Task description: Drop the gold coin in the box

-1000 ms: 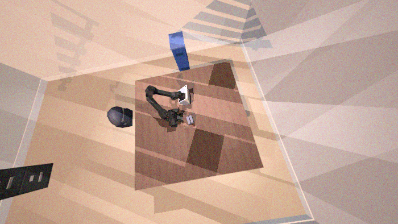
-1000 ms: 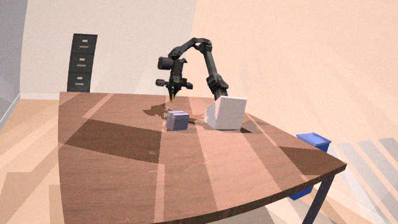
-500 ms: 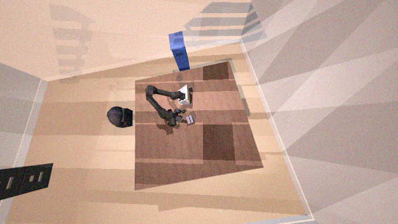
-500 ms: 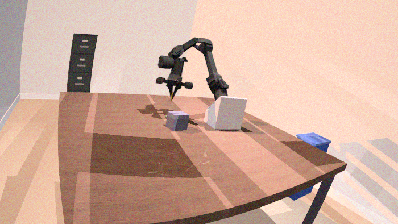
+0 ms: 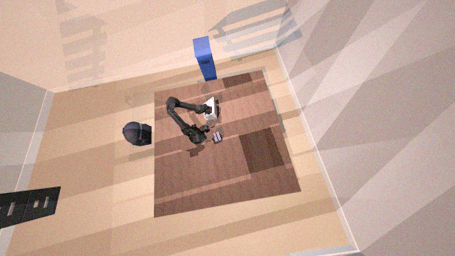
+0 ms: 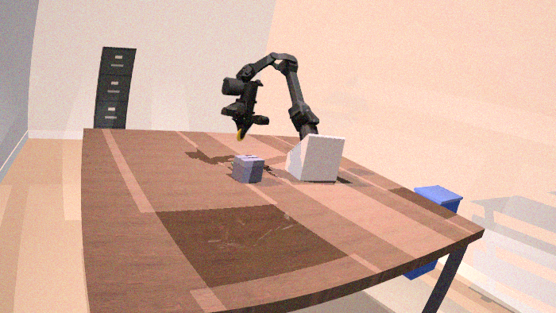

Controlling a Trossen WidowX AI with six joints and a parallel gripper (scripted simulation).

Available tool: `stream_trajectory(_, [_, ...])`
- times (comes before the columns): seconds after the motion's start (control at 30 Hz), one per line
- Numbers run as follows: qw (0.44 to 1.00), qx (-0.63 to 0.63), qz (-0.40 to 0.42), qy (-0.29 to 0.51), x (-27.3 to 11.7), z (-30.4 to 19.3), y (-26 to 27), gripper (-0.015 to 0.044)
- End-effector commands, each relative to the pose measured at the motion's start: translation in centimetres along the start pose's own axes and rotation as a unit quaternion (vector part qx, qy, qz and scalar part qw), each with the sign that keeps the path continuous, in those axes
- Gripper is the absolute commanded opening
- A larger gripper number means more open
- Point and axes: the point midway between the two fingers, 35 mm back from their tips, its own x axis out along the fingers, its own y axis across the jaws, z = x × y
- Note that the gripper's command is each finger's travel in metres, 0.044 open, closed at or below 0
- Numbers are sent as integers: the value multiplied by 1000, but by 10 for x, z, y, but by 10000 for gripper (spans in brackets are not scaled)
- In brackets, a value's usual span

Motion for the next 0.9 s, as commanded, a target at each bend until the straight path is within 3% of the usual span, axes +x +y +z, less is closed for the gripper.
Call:
stream_trajectory(0.0, [997, 73, 2, 2, 1, -2, 2, 0])
stream_trajectory(0.17, [991, 136, 2, 2, 0, -3, 2, 0])
stream_trajectory(0.87, [991, 136, 9, -1, -1, 25, 28, 0])
